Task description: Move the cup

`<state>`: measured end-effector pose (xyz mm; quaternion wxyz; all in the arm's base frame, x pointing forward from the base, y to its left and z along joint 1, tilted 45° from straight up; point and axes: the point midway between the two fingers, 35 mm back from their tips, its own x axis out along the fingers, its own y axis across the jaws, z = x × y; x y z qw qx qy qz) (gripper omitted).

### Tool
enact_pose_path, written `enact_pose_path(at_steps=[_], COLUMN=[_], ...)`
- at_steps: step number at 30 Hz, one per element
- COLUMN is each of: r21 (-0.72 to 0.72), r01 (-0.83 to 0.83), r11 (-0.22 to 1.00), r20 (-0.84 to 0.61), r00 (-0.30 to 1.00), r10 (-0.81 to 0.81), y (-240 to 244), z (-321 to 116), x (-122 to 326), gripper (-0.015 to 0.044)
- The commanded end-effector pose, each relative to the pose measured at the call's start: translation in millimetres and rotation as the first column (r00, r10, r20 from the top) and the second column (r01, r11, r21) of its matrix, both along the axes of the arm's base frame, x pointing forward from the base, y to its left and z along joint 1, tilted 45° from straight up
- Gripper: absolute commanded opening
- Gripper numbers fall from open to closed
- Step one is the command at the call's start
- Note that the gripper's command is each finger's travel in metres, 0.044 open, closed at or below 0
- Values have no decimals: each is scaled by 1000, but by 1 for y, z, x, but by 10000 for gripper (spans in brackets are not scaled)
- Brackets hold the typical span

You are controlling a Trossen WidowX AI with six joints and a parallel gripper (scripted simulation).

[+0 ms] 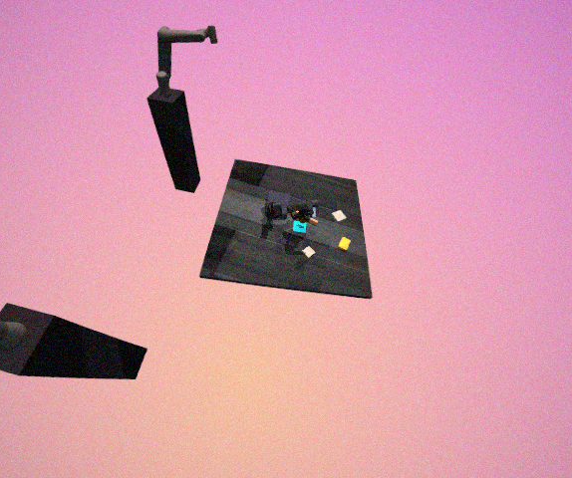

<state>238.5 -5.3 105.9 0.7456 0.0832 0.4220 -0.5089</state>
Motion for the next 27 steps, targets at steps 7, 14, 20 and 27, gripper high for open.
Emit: enact_pose_path(at_steps=[7,14,20,27], r21=[-5,-4,-4,-4], r01=[-2,-2,-2,-2], r11=[1000,1000,1000,1000], r20=[-3,-3,-3,-2], r00=[1000,1000,1000,1000], r10=[2,2,2,2], y=[-10,-16,-22,-28], z=[4,-3,-8,-15], x=[-5,-3,-2,-1], gripper=[0,0,0,0])
